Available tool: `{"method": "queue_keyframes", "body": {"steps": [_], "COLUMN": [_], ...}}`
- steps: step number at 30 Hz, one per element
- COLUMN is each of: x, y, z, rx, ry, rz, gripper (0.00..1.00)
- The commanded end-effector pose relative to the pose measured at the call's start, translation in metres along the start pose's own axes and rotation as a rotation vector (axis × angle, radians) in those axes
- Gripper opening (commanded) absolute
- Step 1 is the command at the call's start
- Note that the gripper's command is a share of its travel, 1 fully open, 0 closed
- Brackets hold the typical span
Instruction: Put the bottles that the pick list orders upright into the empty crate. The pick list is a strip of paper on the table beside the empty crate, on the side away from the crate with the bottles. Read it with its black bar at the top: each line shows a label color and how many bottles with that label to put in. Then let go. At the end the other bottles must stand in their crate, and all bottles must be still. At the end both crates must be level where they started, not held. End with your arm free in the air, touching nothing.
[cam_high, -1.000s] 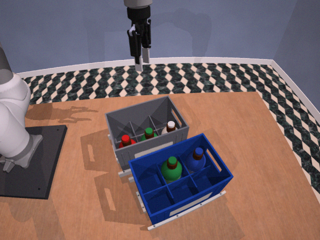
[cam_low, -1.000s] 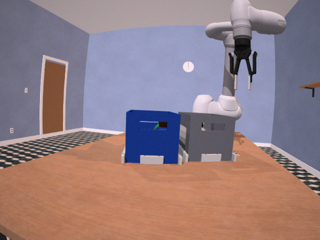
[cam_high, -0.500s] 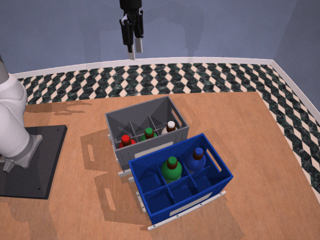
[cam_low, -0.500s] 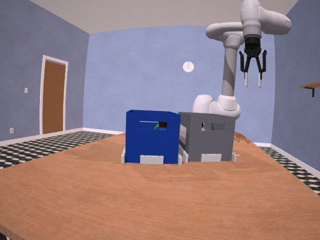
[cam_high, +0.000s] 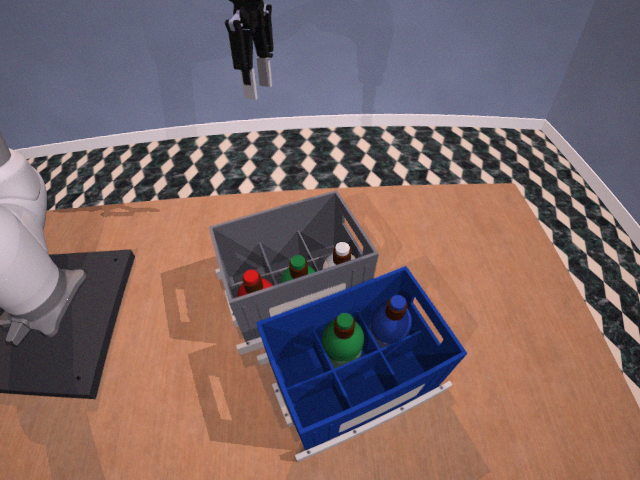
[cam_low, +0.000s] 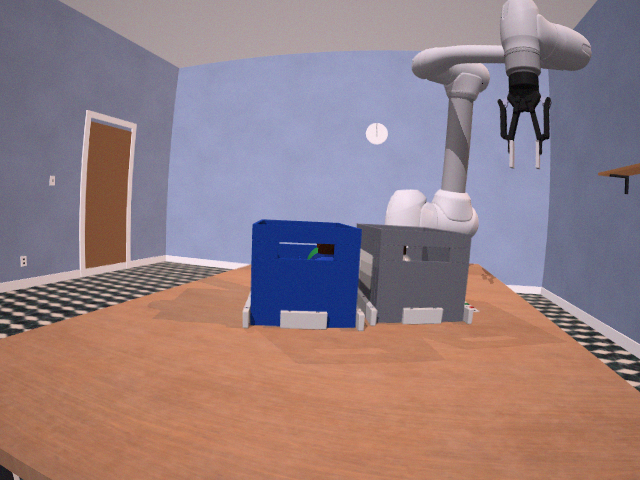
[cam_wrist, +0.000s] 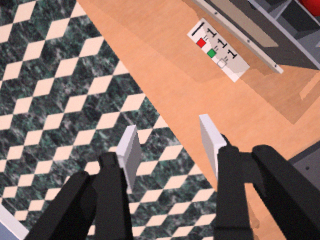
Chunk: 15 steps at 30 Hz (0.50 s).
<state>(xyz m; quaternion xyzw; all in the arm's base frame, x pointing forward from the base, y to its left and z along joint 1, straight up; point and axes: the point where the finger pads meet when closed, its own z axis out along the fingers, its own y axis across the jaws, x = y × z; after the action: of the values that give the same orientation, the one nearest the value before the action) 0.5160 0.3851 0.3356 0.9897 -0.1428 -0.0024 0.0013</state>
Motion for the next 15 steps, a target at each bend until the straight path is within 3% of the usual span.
{"method": "queue_keyframes", "body": {"steps": [1, 15], "x": [-0.015, -0.032], "y": [-0.012, -0.025], "z": [-0.006, -0.014], "rx": [0.0, 0.0], "ry": [0.0, 0.0], "rz": [0.0, 0.0], "gripper": [0.38, 0.38]}}
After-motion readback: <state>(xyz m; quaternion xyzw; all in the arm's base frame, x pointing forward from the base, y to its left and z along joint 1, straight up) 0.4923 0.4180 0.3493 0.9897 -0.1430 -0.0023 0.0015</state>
